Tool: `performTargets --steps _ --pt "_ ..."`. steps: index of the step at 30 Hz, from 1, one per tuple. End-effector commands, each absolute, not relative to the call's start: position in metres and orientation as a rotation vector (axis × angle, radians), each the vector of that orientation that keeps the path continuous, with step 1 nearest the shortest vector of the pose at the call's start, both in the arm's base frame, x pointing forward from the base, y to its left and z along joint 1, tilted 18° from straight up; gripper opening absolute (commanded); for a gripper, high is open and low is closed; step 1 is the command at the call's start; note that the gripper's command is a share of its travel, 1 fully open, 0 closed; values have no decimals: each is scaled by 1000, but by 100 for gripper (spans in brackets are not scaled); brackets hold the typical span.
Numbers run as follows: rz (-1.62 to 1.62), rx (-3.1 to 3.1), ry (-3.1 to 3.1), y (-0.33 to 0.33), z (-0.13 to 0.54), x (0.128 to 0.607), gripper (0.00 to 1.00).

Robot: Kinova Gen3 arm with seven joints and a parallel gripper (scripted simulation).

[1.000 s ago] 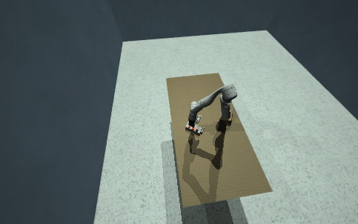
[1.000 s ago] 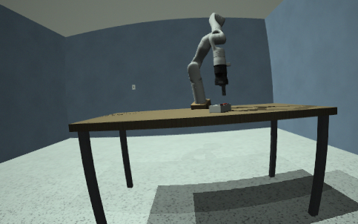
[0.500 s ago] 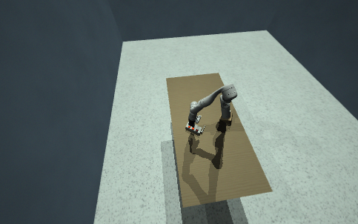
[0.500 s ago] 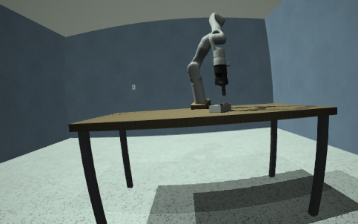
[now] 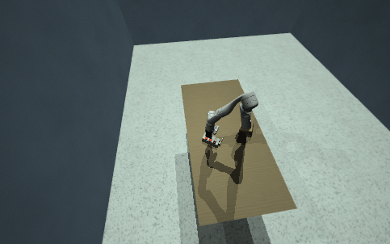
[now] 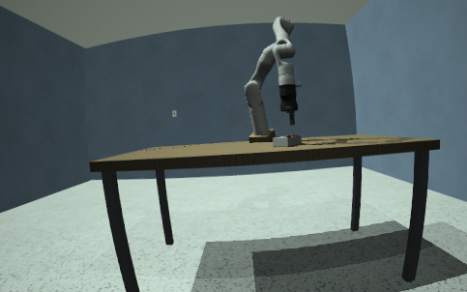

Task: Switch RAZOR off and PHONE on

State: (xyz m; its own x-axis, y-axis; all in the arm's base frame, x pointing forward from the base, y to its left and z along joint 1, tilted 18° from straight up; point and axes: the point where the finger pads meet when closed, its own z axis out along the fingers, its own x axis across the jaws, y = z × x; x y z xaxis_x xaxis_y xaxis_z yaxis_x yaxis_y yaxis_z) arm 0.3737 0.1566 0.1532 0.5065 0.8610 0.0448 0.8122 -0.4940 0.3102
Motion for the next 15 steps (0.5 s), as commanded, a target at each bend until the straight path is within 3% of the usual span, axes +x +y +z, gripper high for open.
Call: performTargets --steps 1,15 --pt "284 2502 1417 156 153 374 0" --pt "283 2503 1417 155 139 378 0"
